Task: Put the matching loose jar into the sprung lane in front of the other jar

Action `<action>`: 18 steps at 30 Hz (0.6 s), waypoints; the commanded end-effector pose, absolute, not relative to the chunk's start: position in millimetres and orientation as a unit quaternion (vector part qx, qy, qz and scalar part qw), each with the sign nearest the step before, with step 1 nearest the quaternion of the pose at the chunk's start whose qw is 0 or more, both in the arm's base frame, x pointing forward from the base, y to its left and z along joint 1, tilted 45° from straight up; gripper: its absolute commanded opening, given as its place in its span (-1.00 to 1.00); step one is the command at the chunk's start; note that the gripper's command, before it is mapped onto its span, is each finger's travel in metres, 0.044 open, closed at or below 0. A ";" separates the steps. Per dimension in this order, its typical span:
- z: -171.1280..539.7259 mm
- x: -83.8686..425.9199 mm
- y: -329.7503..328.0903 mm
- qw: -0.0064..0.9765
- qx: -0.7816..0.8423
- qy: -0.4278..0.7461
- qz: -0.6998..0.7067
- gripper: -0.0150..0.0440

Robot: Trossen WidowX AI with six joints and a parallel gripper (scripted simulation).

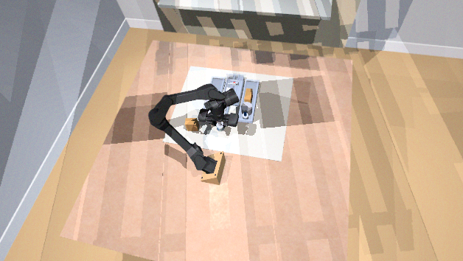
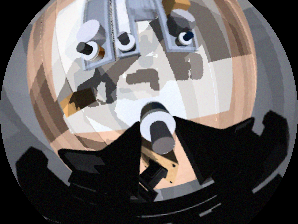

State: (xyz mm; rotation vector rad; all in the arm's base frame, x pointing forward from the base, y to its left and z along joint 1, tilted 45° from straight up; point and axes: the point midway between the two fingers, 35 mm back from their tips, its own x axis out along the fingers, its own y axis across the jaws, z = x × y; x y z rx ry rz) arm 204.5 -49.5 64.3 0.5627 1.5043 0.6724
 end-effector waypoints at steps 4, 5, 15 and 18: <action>68.7 216.2 -48.5 0.649 0.238 0.660 0.295 -0.49; 67.8 220.9 -46.1 0.649 0.237 0.660 0.295 -0.49; 59.9 264.1 -15.9 0.652 0.228 0.658 0.300 -0.49; 58.4 275.9 -4.6 0.653 0.227 0.656 0.304 -0.49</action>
